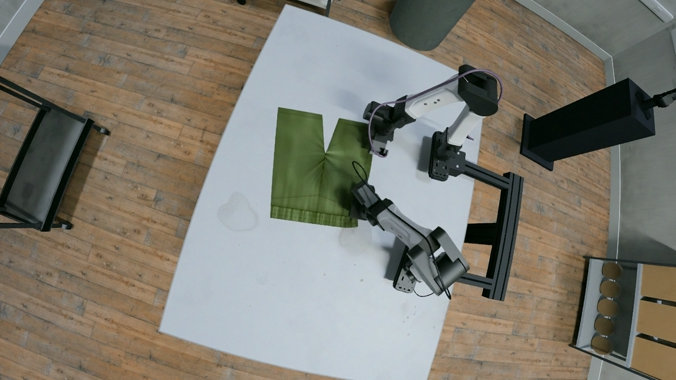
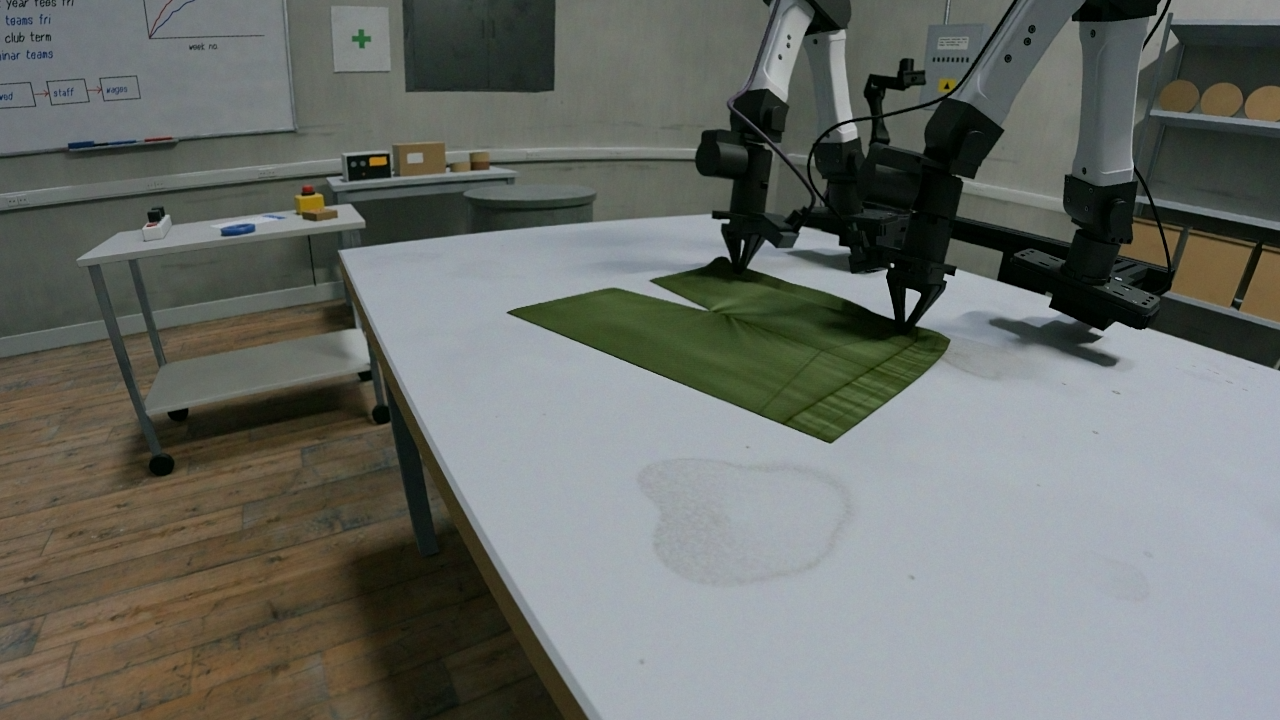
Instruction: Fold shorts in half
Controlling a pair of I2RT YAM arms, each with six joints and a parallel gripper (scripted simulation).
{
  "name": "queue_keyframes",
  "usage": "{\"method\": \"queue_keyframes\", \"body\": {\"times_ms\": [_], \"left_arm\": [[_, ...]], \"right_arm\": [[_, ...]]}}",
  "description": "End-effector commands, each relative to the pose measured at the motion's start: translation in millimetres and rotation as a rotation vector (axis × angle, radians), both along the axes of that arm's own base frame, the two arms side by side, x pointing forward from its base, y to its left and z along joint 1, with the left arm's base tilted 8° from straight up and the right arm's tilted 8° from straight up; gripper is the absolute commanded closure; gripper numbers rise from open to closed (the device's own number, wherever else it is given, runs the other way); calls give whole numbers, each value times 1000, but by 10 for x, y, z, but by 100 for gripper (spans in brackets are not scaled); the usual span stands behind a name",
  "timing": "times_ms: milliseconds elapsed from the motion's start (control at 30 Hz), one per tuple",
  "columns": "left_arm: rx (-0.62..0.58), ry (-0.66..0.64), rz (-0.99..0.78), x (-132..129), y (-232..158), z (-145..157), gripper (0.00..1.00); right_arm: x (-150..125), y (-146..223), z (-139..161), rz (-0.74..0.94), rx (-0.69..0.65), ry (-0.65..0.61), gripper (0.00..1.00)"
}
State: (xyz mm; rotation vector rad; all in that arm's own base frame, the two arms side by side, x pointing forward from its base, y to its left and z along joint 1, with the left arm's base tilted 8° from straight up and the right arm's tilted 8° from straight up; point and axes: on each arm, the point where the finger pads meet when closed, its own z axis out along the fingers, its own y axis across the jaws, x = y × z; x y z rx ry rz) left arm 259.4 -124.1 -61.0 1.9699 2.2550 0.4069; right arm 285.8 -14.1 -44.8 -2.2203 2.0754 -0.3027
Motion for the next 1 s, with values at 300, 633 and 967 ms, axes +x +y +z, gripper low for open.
{"method": "queue_keyframes", "body": {"times_ms": [300, 633, 967], "left_arm": [[35, -33, -1, 213, 43, 352, 100], [30, -30, -23, 253, -28, 500, 100], [25, -32, -9, 272, -2, 530, 100]], "right_arm": [[391, 16, 414, -5, -19, -99, 100], [503, -27, 588, -18, -30, -120, 100], [538, -32, 628, -19, -34, -135, 100]]}}
